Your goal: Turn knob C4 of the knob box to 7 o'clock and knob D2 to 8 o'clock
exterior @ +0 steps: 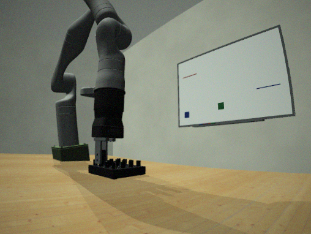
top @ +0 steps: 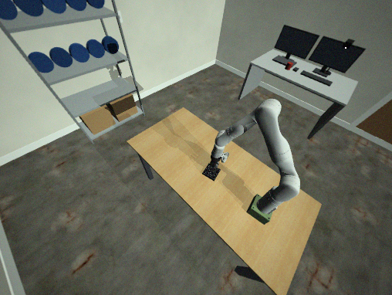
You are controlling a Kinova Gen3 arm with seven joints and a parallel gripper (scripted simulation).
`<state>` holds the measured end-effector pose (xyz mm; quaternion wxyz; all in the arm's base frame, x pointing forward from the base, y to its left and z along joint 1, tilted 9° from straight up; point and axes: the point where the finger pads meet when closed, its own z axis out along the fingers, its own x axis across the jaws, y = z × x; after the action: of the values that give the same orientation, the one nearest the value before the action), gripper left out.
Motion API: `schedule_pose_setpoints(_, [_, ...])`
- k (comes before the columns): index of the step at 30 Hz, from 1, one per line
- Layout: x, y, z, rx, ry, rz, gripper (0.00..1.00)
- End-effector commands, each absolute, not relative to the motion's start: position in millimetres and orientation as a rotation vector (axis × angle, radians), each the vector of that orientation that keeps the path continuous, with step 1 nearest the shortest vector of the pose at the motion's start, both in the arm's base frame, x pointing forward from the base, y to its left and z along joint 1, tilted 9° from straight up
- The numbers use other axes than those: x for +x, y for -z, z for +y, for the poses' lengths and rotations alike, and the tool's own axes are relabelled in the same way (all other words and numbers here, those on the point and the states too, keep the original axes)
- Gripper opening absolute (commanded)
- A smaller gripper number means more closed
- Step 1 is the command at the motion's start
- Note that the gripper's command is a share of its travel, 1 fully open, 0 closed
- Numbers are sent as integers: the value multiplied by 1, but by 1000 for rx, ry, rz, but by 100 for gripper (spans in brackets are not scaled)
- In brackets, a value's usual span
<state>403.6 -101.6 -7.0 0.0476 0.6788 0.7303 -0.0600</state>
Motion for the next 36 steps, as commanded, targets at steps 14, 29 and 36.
schedule_pose_setpoints(14, [404,6,-102,1827,195,2446,30])
schedule_pose_setpoints(29, [404,6,-102,1440,213,2714,30])
schedule_pose_setpoints(36, [404,6,-102,1190,222,2846,30])
